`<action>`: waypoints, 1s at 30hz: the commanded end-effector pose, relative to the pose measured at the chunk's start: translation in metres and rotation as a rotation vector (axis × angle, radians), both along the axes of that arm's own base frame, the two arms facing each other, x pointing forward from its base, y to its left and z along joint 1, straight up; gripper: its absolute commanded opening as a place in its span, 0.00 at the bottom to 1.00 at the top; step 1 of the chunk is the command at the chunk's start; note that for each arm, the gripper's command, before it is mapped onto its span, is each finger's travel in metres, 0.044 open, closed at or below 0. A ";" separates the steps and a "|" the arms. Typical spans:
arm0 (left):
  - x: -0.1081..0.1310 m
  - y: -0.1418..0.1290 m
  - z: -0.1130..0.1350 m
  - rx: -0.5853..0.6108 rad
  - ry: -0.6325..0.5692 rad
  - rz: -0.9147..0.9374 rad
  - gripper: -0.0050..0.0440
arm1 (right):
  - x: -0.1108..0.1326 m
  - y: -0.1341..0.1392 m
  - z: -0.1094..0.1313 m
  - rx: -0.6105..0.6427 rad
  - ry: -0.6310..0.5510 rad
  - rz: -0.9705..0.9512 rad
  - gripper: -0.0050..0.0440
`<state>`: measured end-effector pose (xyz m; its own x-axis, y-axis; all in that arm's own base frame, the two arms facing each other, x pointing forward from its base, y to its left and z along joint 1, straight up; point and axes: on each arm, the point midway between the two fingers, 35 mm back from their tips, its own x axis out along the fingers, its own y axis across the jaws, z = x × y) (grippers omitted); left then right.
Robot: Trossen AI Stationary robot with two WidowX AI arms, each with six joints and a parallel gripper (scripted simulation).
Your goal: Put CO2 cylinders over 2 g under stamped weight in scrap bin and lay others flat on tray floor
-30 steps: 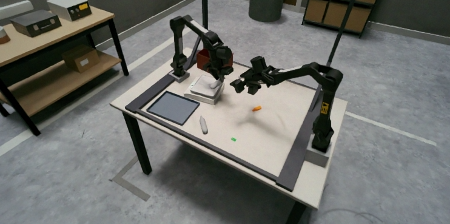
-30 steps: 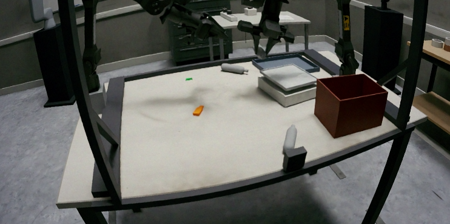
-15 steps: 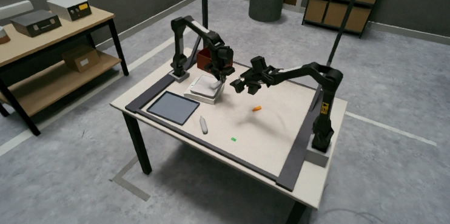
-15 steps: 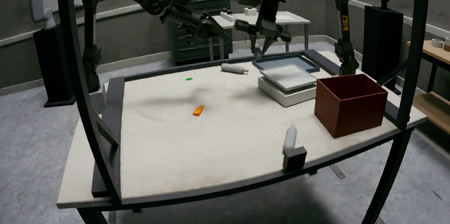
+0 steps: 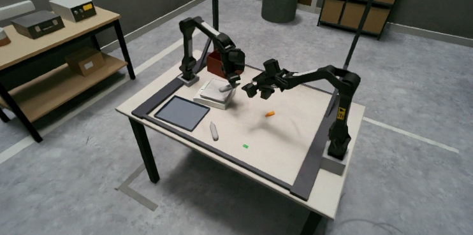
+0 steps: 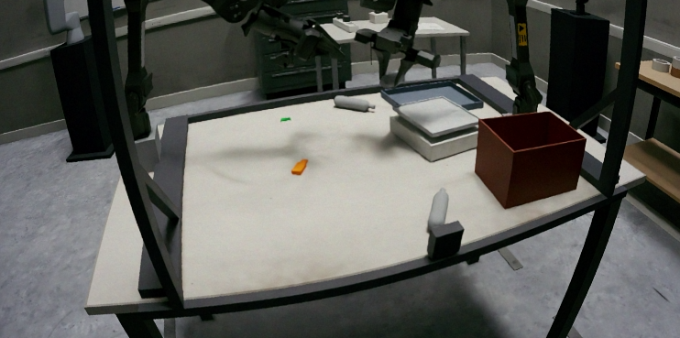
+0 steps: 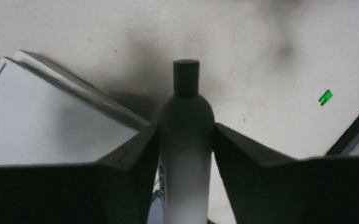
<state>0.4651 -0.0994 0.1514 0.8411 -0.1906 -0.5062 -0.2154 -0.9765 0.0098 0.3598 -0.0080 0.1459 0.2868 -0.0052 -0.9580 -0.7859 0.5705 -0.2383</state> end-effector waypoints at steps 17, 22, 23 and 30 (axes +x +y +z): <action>0.002 0.000 0.013 -0.004 -0.030 -0.001 1.00 | 0.001 -0.001 0.018 0.319 -0.101 -0.910 0.00; 0.002 0.000 0.013 -0.004 -0.030 -0.001 1.00 | 0.001 -0.001 0.018 0.396 -0.107 -1.107 0.00; 0.002 0.000 0.013 -0.004 -0.030 -0.001 1.00 | 0.001 -0.001 0.018 0.396 -0.107 -1.107 0.00; 0.002 0.000 0.013 -0.004 -0.030 -0.001 1.00 | 0.001 0.000 0.017 0.547 -0.107 -1.493 0.00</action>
